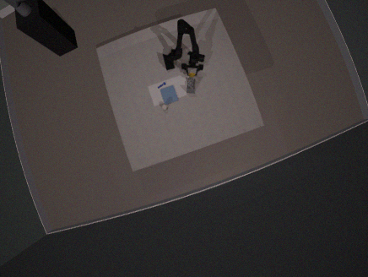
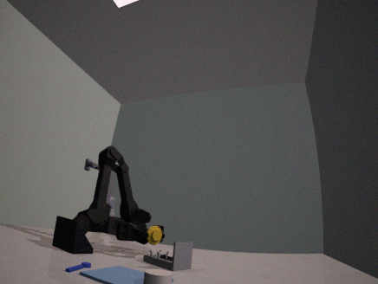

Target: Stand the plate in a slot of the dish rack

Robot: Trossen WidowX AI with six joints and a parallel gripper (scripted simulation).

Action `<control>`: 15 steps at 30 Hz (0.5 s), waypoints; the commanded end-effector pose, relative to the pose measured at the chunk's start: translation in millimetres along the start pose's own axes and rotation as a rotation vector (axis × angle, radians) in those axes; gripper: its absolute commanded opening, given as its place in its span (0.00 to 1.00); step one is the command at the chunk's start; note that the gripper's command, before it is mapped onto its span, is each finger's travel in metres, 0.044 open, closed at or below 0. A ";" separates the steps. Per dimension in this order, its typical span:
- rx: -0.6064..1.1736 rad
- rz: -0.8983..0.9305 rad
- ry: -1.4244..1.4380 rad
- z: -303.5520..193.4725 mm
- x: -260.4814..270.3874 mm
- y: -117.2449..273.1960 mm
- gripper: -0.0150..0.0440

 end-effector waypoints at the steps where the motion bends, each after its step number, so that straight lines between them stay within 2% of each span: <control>1: 0.002 -0.003 0.008 -7.0 0.1 -4.2 0.25; 15: 0.001 -0.002 -0.002 -16.4 2.5 -21.4 0.25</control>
Point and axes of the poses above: the point midway between the two fingers, 35 mm back from their tips, its own y axis back along the fingers, its own x axis across the jaws, z = x × y, the point moved 7 cm from there along y, back along the fingers, and after that the axes turned 12 degrees about y, right-handed, at the moved point
